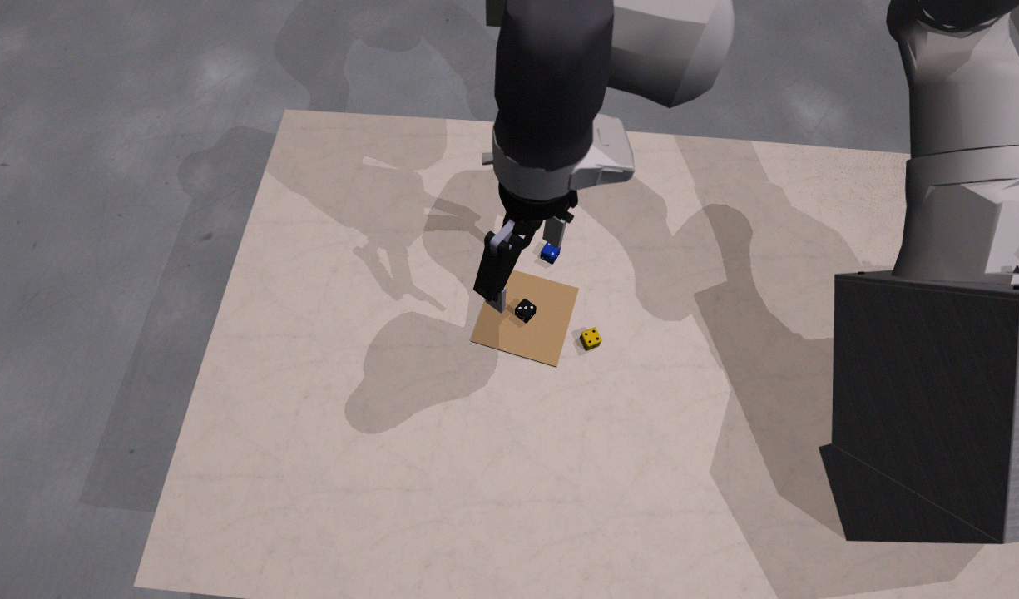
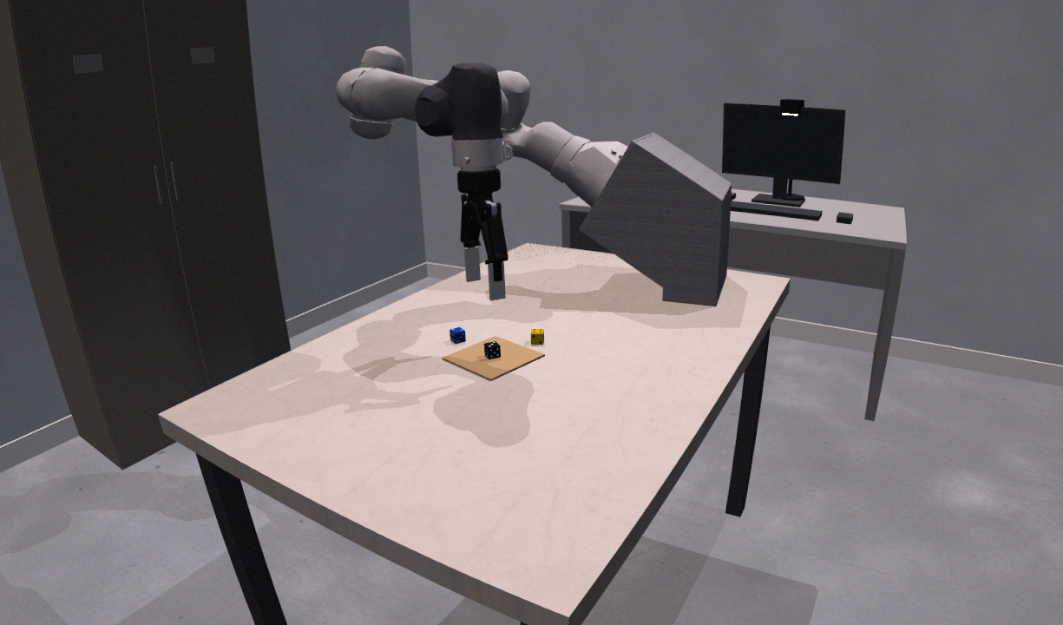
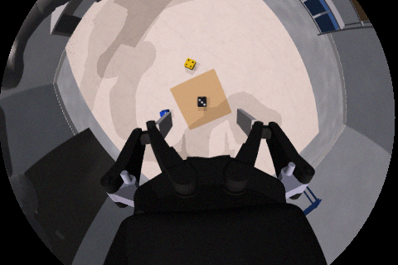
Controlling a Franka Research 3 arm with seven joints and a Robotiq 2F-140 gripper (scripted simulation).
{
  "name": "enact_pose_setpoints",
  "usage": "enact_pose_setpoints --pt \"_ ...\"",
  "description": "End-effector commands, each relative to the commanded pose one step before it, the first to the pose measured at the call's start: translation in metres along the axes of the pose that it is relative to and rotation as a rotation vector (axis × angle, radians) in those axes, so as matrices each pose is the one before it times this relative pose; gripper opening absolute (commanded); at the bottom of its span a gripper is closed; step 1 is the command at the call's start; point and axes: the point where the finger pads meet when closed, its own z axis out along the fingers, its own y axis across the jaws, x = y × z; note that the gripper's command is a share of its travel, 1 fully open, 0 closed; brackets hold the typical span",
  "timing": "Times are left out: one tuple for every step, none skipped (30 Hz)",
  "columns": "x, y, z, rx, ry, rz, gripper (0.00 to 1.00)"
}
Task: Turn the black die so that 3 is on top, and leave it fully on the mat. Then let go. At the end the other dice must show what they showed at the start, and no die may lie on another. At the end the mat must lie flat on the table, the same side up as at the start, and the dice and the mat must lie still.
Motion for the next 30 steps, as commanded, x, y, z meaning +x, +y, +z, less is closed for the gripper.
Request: enact_pose_setpoints --pt "0.00106 0.00012 -0.00004 0.00026 0.0068 -0.0422 1.0" --pt "0.0 0.0 -0.00009 0.0003 0.0 0.0 1.0" --pt "0.0 0.0 -0.00016 0.00053 0.00001 0.0 1.0" --pt "-0.00001 0.00001 -0.00025 0.00082 0.00002 -0.00001 1.0" --pt "0.0 0.0 0.0 0.0 0.0 0.0 1.0" --pt "0.0 0.0 0.0 0.0 0.0 0.0 1.0" --pt "-0.00001 0.00001 -0.00035 0.00113 0.00002 -0.00001 1.0" --pt "-0.00001 0.00001 -0.00045 0.00144 0.00003 -0.00002 1.0" --pt "0.0 0.00001 -0.00055 0.00176 0.00005 -0.00002 1.0" --pt "0.0 0.00001 -0.00064 0.00206 0.00006 -0.00003 1.0" --pt "0.0 0.0 -0.00073 0.00234 0.00008 -0.00004 1.0" --pt "0.00001 0.0 -0.00081 0.00259 0.0001 -0.00005 1.0" --pt "0.00001 0.0 -0.00158 0.00187 0.00007 -0.00004 1.0" --pt "0.0 0.0 -0.00314 0.0 0.0 0.0 1.0" --pt "0.0 0.0 -0.00327 0.0 0.0 0.0 1.0" --pt "0.0 0.0 -0.00334 0.0 0.0 0.0 1.0" --pt "0.0 0.0 -0.00335 0.0 0.0 -0.00001 1.0" --pt "0.0 0.0 -0.0033 0.0 0.0 0.00001 1.0" --pt "0.0 0.0 -0.00317 0.0 0.0 0.0 1.0" --pt "0.00001 0.0 -0.00299 0.0 0.00001 -0.00001 1.0" --pt "0.0 0.0 -0.00275 0.0 -0.00001 0.00001 1.0" --pt "0.0 0.0 0.0 0.0 0.0 0.0 1.0" --pt "0.0 0.0 0.0 0.0 0.0 0.0 1.0" --pt "0.0 0.0 -0.00248 0.0 0.0 0.0 1.0" --pt "0.0 0.0 -0.00218 0.0 0.0 0.0 1.0" --pt "0.00001 0.0 -0.00186 0.0 0.00001 -0.00001 1.0" --pt "-0.00001 0.0 -0.00151 0.0 -0.00001 0.00001 1.0" --pt "0.0 0.0 -0.00118 0.0 0.0 0.0 1.0" --pt "0.0 0.0 -0.00085 0.0 0.0 0.0 1.0" --pt "0.0 0.0 -0.00056 0.0 0.0 0.0 1.0"
